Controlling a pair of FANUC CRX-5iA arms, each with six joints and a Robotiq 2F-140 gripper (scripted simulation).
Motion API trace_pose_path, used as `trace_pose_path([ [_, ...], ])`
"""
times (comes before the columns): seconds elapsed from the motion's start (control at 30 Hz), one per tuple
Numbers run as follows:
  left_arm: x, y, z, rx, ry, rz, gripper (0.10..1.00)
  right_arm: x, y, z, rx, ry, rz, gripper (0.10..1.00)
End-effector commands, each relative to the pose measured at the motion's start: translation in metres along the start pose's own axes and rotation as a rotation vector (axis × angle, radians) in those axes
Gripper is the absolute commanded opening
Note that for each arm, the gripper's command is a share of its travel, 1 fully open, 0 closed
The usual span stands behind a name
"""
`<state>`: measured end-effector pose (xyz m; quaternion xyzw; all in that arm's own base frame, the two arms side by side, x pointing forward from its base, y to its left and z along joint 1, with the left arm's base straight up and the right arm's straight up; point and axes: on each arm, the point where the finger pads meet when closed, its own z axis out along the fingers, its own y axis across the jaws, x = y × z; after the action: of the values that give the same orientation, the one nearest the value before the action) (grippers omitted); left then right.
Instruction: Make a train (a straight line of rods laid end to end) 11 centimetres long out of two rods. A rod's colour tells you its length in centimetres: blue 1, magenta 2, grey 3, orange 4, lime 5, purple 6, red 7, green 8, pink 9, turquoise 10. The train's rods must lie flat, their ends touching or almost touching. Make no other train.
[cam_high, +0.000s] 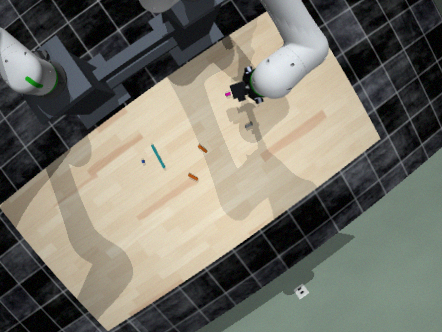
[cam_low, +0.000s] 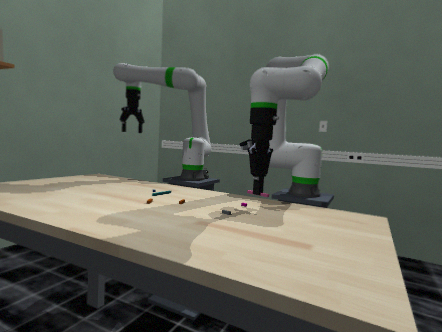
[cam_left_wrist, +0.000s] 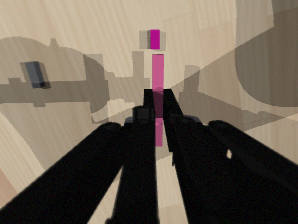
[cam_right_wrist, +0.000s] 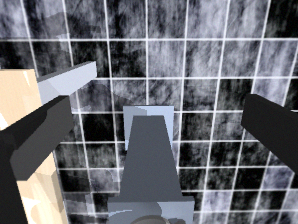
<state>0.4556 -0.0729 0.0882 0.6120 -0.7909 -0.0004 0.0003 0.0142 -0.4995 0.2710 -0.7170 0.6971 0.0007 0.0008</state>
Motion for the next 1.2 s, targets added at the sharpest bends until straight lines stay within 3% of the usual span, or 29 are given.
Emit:
trace_pose_path([
  [0.0, 0.0, -0.001, 0.005, 0.002, 0.0, 0.0, 0.124, 0.0, 0.0, -0.001, 0.0, 0.002, 0.0, 1.0],
  [0.37, 0.0, -0.001, 0.038, 0.002, 0.0, 0.0, 0.124, 0.0, 0.0, -0.001, 0.0, 0.002, 0.0, 1.0],
  [1.17, 0.0, -0.001, 0.039, 0.002, 0.0, 0.0, 0.124, 0.0, 0.0, -0.001, 0.0, 0.002, 0.0, 1.0],
])
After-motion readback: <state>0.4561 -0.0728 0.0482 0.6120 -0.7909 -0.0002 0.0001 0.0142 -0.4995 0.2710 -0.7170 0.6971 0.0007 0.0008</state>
